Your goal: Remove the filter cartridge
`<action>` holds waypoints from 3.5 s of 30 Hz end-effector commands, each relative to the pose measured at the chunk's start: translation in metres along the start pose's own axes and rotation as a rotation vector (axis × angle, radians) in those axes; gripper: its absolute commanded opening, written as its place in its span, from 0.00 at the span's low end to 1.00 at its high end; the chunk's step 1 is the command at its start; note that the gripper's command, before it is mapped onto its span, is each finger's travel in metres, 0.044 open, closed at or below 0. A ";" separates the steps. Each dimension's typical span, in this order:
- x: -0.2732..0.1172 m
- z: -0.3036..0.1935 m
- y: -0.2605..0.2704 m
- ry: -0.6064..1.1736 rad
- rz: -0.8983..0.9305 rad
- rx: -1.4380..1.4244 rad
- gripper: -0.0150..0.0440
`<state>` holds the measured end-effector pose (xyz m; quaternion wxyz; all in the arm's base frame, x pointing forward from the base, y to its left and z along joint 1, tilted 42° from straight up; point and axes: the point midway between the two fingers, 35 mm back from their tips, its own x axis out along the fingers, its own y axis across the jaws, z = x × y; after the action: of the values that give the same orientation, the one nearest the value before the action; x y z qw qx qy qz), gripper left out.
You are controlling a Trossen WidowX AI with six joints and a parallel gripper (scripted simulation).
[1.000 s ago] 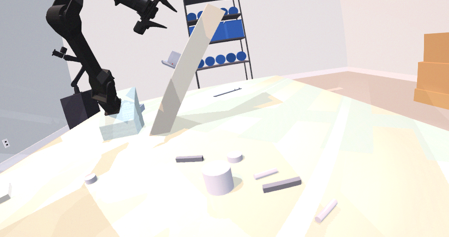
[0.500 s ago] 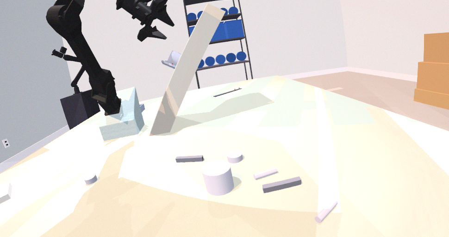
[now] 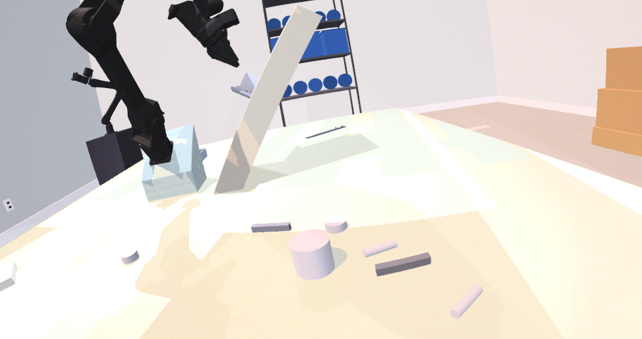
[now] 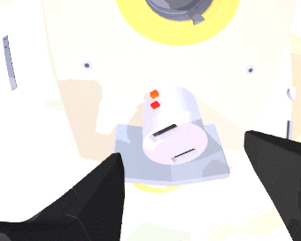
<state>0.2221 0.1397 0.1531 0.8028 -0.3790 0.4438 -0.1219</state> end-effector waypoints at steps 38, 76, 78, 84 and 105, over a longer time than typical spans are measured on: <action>0.052 -0.012 0.000 0.050 0.004 0.169 0.67; -0.034 0.018 -0.002 0.013 0.040 0.152 0.25; -0.044 0.018 -0.003 0.008 0.043 0.151 0.25; -0.047 0.021 0.007 0.012 0.041 0.152 0.25; -0.033 0.030 0.079 0.057 0.018 0.138 0.25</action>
<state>0.2179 0.2259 0.1270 0.8172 -0.3112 0.4565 -0.1644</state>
